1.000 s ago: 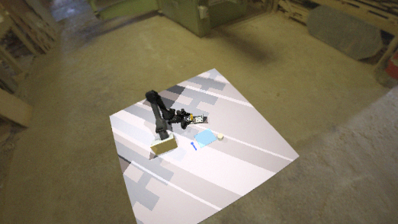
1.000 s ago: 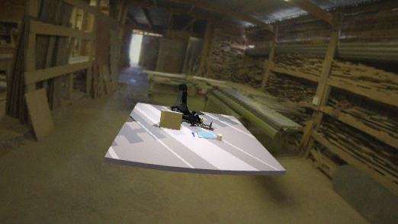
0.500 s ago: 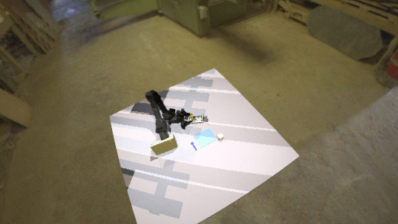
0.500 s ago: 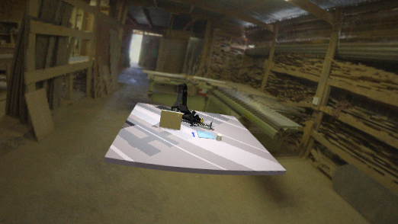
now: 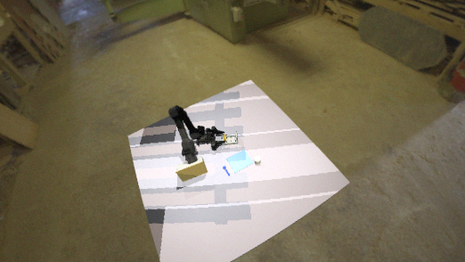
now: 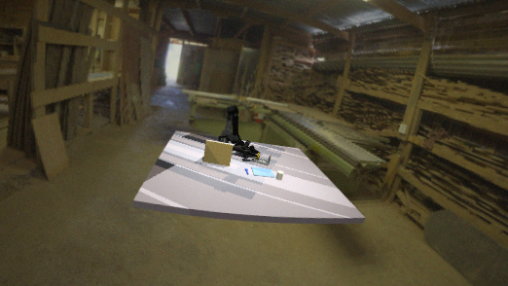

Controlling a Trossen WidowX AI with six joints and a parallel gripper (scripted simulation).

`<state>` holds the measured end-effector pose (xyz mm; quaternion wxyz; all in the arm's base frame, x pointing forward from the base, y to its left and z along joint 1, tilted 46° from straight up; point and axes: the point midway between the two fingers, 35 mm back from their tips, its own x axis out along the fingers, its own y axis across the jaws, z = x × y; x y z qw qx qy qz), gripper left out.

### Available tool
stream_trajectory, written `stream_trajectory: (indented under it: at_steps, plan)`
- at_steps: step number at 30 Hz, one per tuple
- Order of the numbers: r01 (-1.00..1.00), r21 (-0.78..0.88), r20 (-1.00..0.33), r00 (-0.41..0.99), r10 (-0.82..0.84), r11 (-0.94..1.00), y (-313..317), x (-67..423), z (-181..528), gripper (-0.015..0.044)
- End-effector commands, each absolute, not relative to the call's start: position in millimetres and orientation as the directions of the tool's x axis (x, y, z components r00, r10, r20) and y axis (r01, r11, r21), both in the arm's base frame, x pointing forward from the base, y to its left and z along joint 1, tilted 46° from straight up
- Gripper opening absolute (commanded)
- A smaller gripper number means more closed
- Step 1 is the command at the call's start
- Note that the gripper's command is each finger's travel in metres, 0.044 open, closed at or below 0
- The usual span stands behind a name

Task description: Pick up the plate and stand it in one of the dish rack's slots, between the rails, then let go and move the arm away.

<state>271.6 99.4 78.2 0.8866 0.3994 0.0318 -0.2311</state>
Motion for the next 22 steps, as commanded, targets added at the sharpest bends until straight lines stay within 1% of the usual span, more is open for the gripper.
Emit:
stream_trajectory:
  at_steps: [1,11,16,22]
  plan:
    - [0.440,0.697,-0.245,0.888,-0.389,0.566,82,273,98,0.0400]
    - [0.429,0.697,-0.226,0.892,-0.392,0.575,28,264,155,0.0400]
    - [0.429,0.692,-0.224,0.892,-0.393,0.580,24,263,158,0.0400]
    - [0.505,0.554,-0.300,0.863,-0.407,0.662,16,273,149,0.0400]
